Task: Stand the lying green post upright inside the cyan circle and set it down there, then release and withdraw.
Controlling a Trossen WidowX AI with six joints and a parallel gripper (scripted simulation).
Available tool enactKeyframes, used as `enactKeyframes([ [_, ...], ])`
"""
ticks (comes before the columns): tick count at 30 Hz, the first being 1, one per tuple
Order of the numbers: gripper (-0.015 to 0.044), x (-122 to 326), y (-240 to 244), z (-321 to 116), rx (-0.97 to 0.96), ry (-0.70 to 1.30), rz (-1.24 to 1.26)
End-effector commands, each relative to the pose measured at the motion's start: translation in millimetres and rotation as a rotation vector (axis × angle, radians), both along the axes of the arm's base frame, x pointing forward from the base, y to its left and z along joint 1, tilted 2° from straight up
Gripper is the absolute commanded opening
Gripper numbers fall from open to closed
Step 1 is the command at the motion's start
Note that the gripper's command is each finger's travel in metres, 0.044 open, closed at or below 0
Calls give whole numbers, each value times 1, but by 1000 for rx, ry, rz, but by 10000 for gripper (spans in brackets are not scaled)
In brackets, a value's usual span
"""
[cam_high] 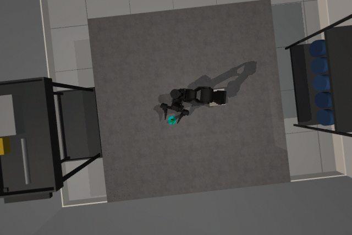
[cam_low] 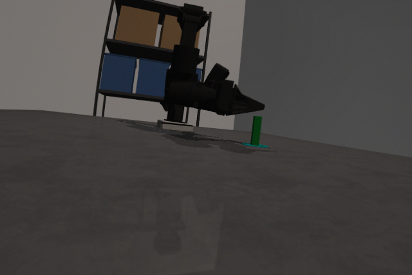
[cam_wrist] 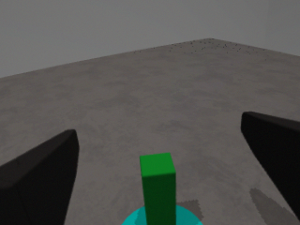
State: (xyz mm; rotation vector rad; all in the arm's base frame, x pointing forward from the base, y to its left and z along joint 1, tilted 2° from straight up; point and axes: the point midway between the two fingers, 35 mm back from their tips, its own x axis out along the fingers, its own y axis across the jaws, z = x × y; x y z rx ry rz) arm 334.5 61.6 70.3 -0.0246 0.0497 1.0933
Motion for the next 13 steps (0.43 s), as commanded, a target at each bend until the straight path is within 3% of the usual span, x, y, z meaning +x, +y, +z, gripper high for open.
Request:
enactKeyframes([
  [1, 400, 2, -1, 23, -1, -4, -7],
  [13, 400, -5, -2, 62, -4, -13, -3],
])
